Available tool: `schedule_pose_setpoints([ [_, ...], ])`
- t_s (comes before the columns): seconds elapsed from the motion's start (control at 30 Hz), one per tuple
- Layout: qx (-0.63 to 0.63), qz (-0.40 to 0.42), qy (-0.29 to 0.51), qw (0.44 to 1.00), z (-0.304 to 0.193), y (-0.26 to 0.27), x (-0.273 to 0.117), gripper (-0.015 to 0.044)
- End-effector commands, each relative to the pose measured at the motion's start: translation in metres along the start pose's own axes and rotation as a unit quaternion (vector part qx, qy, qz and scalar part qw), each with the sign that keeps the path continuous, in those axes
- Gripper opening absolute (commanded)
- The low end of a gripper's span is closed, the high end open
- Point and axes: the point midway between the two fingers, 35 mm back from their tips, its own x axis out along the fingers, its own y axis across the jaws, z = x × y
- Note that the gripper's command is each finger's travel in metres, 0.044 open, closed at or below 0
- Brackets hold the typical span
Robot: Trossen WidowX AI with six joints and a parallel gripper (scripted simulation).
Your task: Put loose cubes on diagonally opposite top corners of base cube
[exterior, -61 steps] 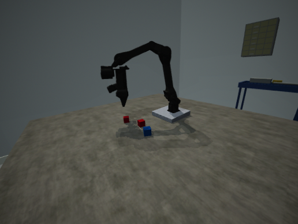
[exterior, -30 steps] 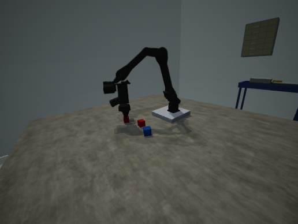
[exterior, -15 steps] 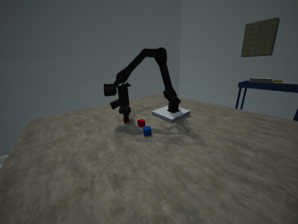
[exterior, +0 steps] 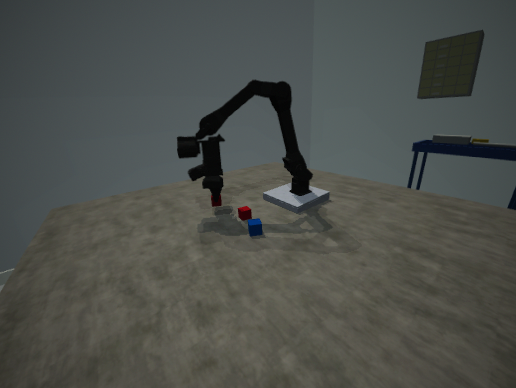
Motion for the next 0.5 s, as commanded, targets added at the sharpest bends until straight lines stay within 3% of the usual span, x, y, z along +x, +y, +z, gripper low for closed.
schedule_pose_setpoints([
  [0.0,0.001,0.002,-0.002,1.0,0.002,0.001,-0.014,0.0105],
  [0.47,-0.009,-0.003,0.003,1.0,0.0,0.001,-0.056,0.0105],
])
